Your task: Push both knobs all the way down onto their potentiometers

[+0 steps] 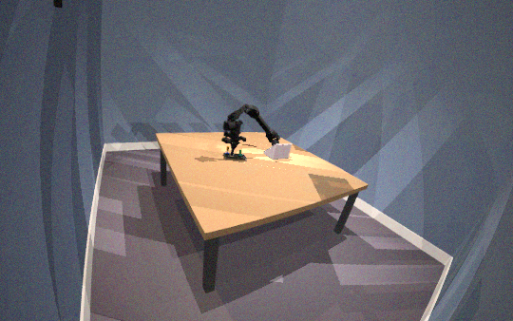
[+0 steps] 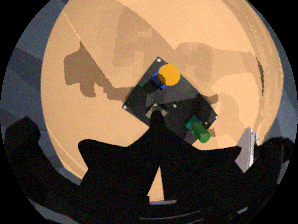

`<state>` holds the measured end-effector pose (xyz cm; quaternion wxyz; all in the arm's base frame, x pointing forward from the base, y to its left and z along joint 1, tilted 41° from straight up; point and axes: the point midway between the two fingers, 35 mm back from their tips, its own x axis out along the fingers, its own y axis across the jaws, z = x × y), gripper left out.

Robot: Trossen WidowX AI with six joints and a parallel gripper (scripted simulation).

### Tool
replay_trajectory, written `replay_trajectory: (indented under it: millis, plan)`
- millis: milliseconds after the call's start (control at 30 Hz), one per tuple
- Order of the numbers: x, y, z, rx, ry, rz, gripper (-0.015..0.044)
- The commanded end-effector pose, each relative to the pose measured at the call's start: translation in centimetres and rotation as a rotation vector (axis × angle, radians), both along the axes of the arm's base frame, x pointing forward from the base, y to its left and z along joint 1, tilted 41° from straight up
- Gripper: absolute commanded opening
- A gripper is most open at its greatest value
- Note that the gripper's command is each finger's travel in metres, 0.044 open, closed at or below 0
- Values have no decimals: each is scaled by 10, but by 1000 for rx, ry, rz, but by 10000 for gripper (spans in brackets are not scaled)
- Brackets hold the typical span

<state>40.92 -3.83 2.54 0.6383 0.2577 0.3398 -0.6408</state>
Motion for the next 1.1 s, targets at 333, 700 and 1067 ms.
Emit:
replay_trajectory:
  millis: [333, 700, 1067]
  plan:
    - [2, 5, 9, -5, 2, -27, 0]
    - [2, 6, 11, -6, 5, -24, 157]
    - [-21, 23, 20, 30, 10, 9, 440]
